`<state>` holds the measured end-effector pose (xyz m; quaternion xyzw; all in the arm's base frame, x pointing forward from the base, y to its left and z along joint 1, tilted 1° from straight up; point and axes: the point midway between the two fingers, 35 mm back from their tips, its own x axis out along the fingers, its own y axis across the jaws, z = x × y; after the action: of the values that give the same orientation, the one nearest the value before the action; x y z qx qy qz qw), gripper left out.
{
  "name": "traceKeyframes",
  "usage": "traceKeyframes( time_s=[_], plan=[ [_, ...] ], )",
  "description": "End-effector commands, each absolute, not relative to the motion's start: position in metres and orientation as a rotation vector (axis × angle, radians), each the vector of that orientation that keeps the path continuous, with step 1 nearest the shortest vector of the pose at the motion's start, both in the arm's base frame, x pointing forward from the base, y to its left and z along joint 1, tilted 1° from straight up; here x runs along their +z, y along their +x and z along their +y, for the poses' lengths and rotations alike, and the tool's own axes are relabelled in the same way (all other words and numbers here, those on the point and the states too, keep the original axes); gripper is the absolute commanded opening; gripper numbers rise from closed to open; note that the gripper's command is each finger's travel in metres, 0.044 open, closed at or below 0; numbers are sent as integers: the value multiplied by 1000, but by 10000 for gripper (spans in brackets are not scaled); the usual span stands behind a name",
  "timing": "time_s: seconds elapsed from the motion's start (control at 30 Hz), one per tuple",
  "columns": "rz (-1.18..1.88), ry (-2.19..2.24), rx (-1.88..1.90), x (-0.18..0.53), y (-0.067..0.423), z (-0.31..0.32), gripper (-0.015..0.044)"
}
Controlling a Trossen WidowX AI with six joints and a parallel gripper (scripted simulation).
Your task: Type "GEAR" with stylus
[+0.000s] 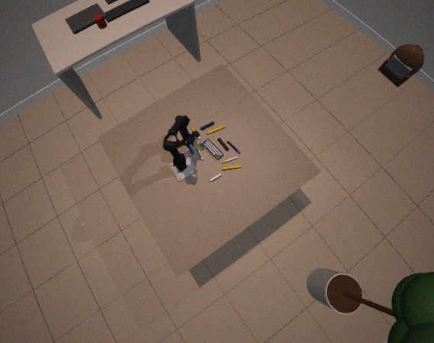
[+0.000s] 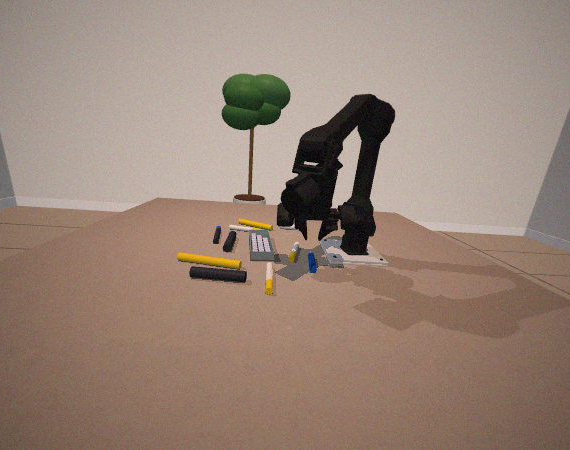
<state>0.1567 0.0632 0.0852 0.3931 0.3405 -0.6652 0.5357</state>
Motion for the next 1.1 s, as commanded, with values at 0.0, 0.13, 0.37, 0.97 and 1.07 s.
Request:
traceKeyframes(
  time_s=[0.0, 0.13, 0.37, 0.97, 1.07],
  plan=[
    [746, 953, -1617, 84, 152, 61, 150],
    [746, 953, -1617, 84, 152, 61, 150],
    [746, 953, -1617, 79, 152, 61, 150],
    [747, 953, -1617, 67, 151, 62, 150],
    [747, 953, -1617, 66, 151, 62, 150]
  ],
)
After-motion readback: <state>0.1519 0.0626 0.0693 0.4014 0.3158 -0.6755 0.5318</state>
